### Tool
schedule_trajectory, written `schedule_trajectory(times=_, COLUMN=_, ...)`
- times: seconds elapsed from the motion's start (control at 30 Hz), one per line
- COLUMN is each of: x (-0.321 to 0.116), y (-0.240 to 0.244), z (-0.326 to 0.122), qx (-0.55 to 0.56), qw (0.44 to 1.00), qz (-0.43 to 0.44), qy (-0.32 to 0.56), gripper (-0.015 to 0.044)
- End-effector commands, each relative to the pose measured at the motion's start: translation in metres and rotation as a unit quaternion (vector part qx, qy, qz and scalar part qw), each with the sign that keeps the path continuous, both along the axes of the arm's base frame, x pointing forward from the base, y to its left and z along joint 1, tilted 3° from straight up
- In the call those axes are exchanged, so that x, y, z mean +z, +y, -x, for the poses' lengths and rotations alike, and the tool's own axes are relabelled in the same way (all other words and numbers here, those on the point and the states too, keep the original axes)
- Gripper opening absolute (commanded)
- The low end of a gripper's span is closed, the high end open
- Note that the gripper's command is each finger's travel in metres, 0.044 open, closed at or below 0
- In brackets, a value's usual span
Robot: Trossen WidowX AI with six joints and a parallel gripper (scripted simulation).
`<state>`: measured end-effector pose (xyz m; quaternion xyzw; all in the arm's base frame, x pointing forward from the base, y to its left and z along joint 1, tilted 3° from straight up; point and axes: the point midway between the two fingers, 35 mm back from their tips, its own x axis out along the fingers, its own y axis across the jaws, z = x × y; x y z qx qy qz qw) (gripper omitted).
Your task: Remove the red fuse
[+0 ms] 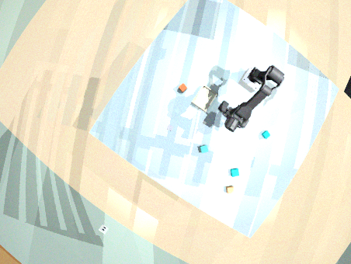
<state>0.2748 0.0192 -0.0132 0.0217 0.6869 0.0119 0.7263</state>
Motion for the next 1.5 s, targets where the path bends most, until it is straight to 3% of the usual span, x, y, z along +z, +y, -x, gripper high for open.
schedule_trajectory(times=0.0, x=0.002, y=0.0, z=0.0, qx=0.0, qw=1.0, qz=0.0, qy=0.0, gripper=0.0)
schedule_trajectory(times=1.47, x=0.024, y=-0.001, z=0.0, qx=-0.002, qw=1.0, qz=0.001, qy=0.0, gripper=0.0)
